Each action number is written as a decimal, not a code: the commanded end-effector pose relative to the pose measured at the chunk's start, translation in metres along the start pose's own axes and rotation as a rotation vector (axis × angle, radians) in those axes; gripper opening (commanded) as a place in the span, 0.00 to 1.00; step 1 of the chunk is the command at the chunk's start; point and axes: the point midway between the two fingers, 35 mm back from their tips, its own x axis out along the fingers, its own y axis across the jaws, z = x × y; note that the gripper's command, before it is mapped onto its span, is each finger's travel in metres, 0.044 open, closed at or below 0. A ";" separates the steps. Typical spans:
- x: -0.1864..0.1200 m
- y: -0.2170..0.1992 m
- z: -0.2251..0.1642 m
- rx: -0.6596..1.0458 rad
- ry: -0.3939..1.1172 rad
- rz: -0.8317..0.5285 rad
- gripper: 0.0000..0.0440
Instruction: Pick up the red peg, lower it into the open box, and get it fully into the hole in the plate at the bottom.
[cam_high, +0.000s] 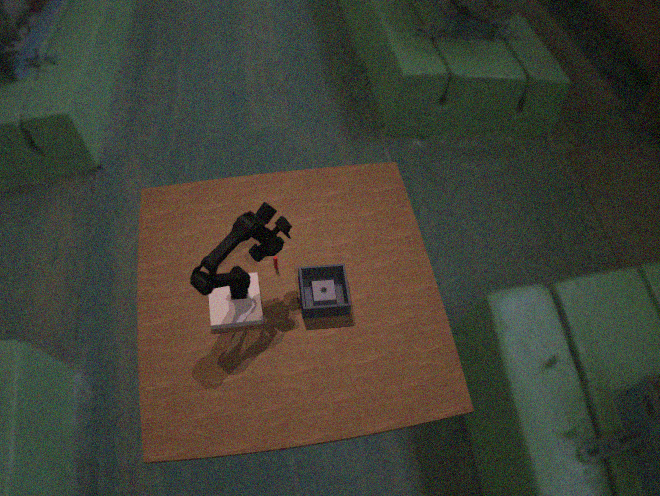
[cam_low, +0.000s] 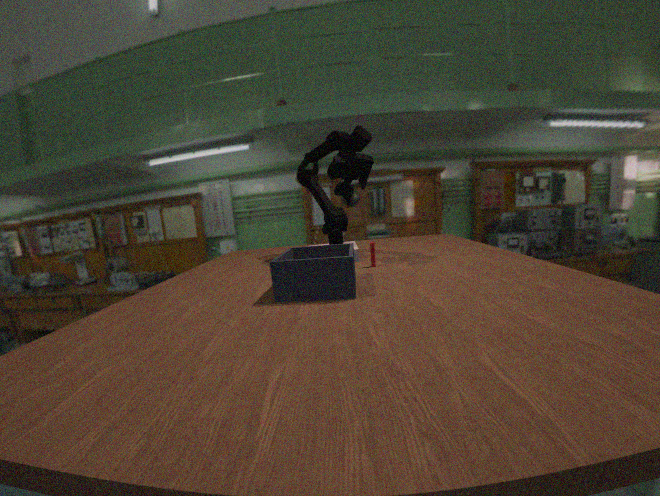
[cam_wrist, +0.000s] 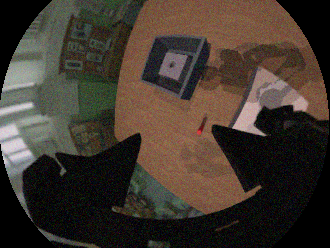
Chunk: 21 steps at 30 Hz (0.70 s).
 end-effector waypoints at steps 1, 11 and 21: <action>0.019 -0.013 -0.015 -0.098 0.057 -0.116 1.00; 0.061 -0.039 -0.045 -0.262 0.179 -0.353 1.00; 0.100 -0.052 -0.064 -0.325 0.240 -0.470 1.00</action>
